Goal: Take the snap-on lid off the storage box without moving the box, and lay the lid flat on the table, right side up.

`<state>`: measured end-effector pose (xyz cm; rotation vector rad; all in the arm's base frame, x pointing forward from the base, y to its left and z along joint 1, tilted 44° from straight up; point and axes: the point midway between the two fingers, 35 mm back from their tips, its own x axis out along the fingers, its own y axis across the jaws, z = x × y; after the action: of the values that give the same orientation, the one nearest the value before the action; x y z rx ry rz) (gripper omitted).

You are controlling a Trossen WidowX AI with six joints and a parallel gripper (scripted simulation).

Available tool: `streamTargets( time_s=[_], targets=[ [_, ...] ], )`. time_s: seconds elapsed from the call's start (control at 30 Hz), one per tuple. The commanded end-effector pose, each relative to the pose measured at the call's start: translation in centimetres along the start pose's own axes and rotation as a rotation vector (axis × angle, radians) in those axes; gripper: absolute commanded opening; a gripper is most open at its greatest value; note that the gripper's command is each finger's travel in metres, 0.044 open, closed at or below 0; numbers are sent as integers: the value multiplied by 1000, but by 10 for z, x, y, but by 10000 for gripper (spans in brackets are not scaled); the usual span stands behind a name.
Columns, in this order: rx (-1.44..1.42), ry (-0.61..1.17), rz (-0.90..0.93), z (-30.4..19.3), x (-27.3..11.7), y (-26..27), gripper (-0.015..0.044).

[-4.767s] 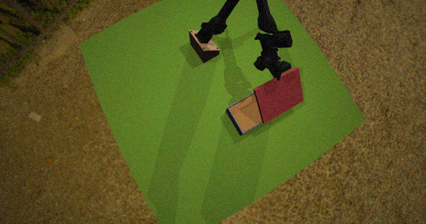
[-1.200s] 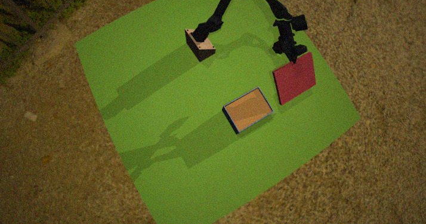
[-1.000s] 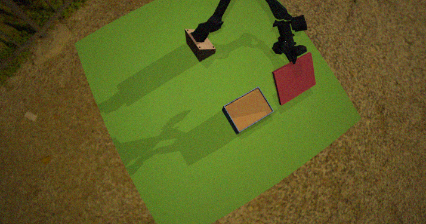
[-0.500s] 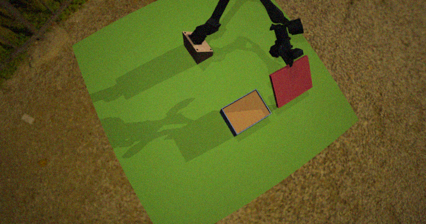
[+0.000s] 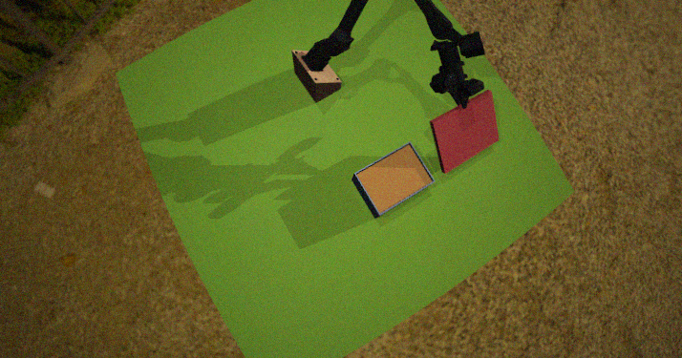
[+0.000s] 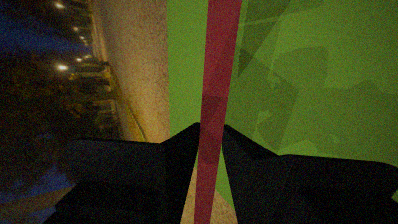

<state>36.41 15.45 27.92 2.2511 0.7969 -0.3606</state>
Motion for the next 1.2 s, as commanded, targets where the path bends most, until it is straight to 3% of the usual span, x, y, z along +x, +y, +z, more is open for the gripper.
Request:
streamTargets(
  time_s=[0.0, 1.17],
  targets=[
    [4, -9, 6, 3, 3, -2, 0],
    [6, -7, 6, 3, 21, -24, 0]
  ],
)
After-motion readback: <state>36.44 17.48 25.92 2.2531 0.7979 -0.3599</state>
